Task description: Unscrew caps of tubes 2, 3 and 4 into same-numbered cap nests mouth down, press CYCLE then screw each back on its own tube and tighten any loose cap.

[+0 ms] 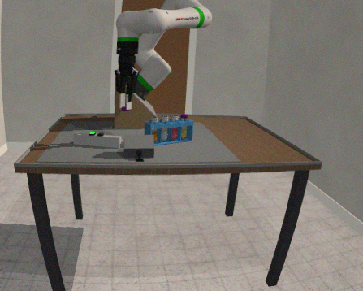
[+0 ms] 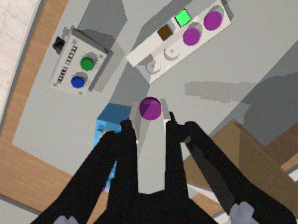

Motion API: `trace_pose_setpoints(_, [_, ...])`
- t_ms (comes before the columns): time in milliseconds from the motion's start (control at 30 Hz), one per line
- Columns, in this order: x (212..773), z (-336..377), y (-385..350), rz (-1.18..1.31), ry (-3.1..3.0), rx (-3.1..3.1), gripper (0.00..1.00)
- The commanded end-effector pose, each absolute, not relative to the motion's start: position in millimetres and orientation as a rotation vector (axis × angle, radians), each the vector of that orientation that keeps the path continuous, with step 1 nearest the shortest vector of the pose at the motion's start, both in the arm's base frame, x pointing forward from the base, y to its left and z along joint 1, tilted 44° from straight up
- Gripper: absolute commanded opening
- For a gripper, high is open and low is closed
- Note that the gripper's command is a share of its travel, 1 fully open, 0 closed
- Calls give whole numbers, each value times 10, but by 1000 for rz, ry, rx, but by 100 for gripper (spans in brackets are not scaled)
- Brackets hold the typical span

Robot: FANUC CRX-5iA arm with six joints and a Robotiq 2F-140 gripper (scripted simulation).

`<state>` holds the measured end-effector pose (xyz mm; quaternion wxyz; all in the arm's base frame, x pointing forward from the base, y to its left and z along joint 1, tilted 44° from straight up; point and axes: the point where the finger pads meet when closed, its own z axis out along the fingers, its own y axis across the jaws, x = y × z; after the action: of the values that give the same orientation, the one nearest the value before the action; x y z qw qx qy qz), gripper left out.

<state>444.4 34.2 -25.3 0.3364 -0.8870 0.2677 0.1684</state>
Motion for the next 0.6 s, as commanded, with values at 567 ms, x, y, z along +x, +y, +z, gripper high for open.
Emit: trace_pose_setpoints(567, [4081, 851, 1436, 441, 711, -2317, 0])
